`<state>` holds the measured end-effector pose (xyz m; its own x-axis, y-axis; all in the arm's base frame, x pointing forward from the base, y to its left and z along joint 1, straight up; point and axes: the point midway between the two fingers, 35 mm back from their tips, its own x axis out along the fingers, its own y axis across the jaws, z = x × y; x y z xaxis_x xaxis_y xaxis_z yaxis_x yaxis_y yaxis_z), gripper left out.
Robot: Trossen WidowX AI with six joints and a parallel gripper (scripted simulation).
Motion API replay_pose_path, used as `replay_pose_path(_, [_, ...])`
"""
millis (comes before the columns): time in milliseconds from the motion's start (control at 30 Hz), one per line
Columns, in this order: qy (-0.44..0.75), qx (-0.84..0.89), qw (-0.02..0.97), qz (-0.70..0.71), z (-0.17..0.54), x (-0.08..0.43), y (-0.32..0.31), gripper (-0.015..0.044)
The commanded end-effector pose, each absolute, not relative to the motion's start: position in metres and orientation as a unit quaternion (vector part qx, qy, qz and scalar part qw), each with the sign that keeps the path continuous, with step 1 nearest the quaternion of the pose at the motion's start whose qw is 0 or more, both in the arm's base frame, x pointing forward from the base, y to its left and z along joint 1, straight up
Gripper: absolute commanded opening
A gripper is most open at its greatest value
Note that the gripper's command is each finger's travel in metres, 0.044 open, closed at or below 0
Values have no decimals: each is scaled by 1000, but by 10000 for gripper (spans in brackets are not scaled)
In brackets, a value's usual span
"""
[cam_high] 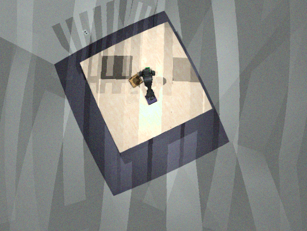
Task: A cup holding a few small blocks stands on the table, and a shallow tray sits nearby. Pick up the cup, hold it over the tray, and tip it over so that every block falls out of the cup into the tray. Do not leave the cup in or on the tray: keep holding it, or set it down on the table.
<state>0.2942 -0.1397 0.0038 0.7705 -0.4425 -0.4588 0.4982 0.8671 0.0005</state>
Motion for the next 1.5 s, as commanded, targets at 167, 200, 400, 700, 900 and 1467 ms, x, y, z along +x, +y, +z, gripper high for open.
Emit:
replay_pose_path(167, [228, 58, 940, -248, 3, 296, -140, 346])
replay_pose_path(200, [228, 58, 940, -248, 3, 296, -140, 346])
replay_pose_path(400, [228, 58, 940, -248, 3, 296, -140, 326])
replay_pose_path(700, [228, 58, 940, -248, 3, 296, -140, 266])
replay_pose_path(900, [228, 58, 940, -248, 4, 296, -140, 206])
replay_pose_path(1467, [228, 58, 940, -248, 30, 296, -141, 0])
